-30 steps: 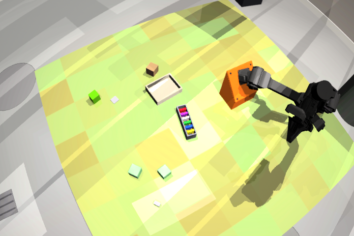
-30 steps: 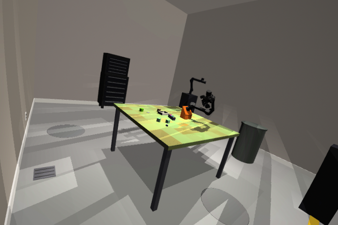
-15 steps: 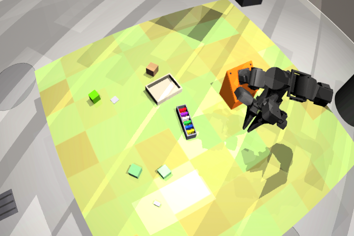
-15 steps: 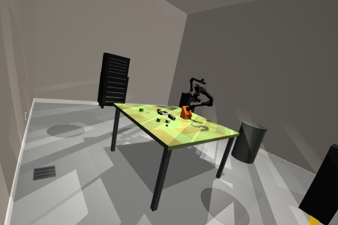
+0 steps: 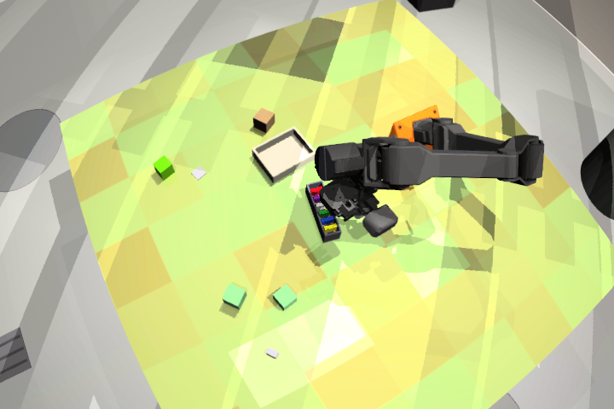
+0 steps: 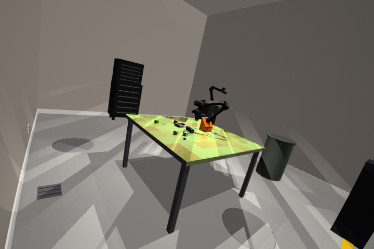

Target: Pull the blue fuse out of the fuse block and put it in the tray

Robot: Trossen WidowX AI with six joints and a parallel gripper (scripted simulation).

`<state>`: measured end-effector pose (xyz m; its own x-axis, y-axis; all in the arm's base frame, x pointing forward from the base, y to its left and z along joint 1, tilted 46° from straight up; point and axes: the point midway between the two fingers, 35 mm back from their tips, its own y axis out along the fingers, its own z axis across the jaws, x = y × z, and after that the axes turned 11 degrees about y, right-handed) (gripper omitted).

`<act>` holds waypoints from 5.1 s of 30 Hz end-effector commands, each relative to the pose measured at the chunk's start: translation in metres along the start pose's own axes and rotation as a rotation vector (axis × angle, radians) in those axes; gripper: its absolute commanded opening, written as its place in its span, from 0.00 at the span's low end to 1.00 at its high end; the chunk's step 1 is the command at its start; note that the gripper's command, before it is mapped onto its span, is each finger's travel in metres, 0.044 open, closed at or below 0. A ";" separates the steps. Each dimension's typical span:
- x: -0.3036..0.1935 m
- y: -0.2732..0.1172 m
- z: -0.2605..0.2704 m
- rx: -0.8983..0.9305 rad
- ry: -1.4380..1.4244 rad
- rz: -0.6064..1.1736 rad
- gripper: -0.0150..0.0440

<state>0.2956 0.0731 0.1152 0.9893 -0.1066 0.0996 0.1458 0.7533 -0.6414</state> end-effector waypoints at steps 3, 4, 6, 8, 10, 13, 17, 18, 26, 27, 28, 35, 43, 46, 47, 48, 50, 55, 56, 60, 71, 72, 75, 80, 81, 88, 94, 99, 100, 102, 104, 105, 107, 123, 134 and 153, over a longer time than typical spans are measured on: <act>-0.021 0.074 -0.051 -0.100 0.298 0.219 0.38; -0.022 0.076 -0.053 -0.104 0.306 0.225 0.38; -0.019 0.077 -0.055 -0.104 0.306 0.225 0.38; -0.018 0.077 -0.055 -0.104 0.306 0.225 0.38; -0.018 0.077 -0.055 -0.104 0.306 0.225 0.38; -0.018 0.078 -0.055 -0.104 0.306 0.225 0.38; -0.019 0.080 -0.056 -0.104 0.306 0.225 0.38; -0.019 0.081 -0.056 -0.104 0.306 0.225 0.38; -0.020 0.089 -0.057 -0.104 0.306 0.225 0.38; -0.020 0.090 -0.057 -0.104 0.306 0.225 0.38; -0.020 0.091 -0.057 -0.104 0.306 0.225 0.38; -0.022 0.098 -0.058 -0.103 0.306 0.225 0.38; -0.023 0.105 -0.058 -0.103 0.306 0.225 0.38; -0.023 0.108 -0.059 -0.102 0.306 0.226 0.38; -0.023 0.108 -0.059 -0.102 0.306 0.226 0.38; -0.023 0.108 -0.059 -0.102 0.306 0.226 0.38; -0.023 0.108 -0.059 -0.102 0.306 0.226 0.38; -0.024 0.109 -0.059 -0.102 0.306 0.226 0.38; -0.024 0.110 -0.059 -0.102 0.306 0.226 0.38; -0.025 0.113 -0.059 -0.102 0.306 0.226 0.38; -0.025 0.116 -0.060 -0.106 0.302 0.225 0.37; -0.025 0.116 -0.060 -0.106 0.302 0.225 0.36; -0.025 0.116 -0.060 -0.106 0.302 0.225 0.32; -0.025 0.116 -0.060 -0.106 0.302 0.225 0.27; -0.025 0.116 -0.060 -0.106 0.302 0.225 0.26; -0.025 0.115 -0.060 -0.106 0.302 0.225 0.25; -0.024 0.112 -0.060 -0.106 0.303 0.225 0.25; -0.023 0.110 -0.059 -0.106 0.303 0.225 0.25; -0.023 0.109 -0.059 -0.106 0.303 0.225 0.25; -0.023 0.108 -0.059 -0.106 0.303 0.225 0.25; -0.023 0.107 -0.059 -0.106 0.303 0.225 0.25; -0.023 0.107 -0.059 -0.106 0.303 0.225 0.25; -0.022 0.106 -0.059 -0.106 0.303 0.225 0.25; -0.020 0.098 -0.059 -0.106 0.304 0.225 0.25; -0.019 0.093 -0.058 -0.106 0.305 0.225 0.25; -0.017 0.084 -0.058 -0.105 0.306 0.225 0.25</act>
<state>0.2907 0.1033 0.0143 0.9496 -0.1458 -0.2775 -0.0932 0.7139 -0.6940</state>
